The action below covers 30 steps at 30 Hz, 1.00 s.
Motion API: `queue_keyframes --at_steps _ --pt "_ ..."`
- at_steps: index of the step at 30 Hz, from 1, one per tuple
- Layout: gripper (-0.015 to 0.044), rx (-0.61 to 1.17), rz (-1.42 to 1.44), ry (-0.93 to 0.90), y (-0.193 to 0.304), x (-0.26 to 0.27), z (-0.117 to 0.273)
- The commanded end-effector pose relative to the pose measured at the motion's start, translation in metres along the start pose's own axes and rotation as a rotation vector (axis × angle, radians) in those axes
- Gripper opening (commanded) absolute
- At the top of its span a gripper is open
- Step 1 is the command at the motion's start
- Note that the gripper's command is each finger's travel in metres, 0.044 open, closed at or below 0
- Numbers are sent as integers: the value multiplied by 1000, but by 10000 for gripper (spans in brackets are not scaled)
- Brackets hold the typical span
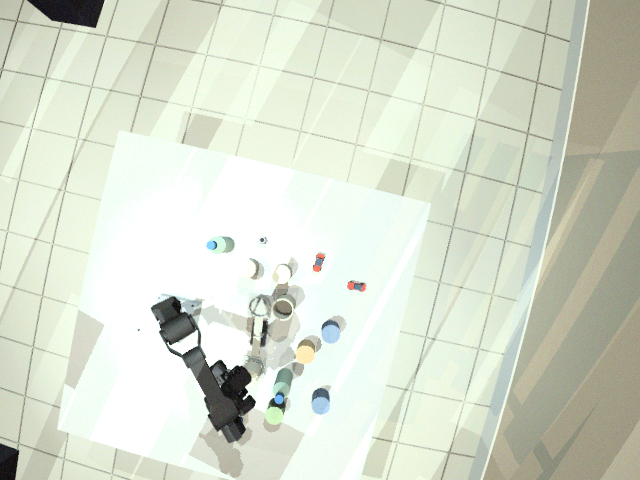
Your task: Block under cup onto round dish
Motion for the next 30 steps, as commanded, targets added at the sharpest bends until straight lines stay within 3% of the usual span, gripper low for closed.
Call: queue_keyframes --at_steps 1,15,30 --pt "0 1 8 4 31 -10 -9" --pt "0 -19 45 -14 130 -21 -60" --pt "0 -22 47 -16 133 -20 -104"
Point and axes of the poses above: the point midway between the two fingers, 35 mm back from their tips, its own z axis back along the fingers, its own x axis across the jaws, y = z × x, the point moved 8 cm from there along z, back along the fingers, and after that the axes turned 3 degrees about -z, right-handed, at the moved point
